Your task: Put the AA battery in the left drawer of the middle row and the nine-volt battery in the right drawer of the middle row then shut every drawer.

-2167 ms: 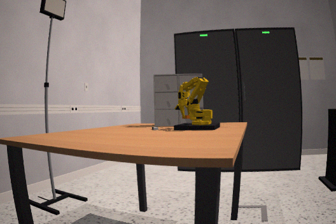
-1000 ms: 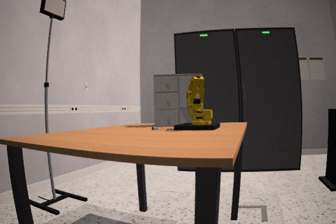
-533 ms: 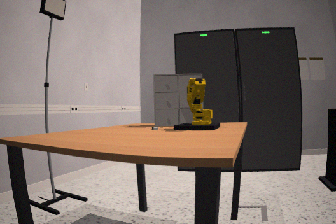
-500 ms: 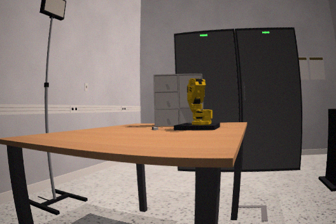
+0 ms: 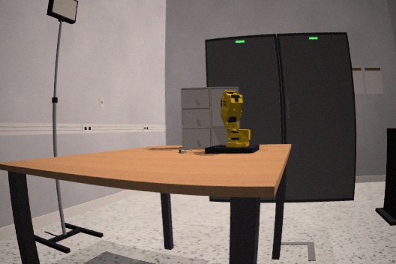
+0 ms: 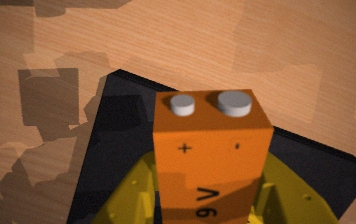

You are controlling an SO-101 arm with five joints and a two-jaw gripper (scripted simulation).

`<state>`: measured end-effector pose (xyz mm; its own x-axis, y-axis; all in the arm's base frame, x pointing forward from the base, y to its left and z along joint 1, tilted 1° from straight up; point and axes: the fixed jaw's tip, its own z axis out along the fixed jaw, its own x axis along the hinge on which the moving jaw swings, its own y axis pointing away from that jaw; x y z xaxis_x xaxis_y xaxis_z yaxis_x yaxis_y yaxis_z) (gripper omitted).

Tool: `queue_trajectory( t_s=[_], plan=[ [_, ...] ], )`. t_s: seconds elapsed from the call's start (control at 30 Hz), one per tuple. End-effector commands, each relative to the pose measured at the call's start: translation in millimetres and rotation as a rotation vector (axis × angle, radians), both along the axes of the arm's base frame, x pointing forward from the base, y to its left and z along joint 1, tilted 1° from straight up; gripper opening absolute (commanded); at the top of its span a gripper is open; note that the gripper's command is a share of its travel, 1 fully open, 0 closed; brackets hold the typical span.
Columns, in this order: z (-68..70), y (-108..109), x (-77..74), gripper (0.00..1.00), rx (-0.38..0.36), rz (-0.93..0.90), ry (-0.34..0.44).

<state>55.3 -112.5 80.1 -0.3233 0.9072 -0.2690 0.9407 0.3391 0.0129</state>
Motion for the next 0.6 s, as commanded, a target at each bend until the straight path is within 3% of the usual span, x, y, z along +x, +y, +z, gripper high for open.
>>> queue_trajectory(
  t_s=[0.0,0.17,0.57],
  plan=[
    [4.1,-1,0.1,0.00,-0.021,0.003,-0.008],
    [4.1,-1,0.1,0.00,-0.021,0.003,-0.008],
    [54.4,-2,0.5,0.00,-0.304,0.011,-0.121]
  ],
)
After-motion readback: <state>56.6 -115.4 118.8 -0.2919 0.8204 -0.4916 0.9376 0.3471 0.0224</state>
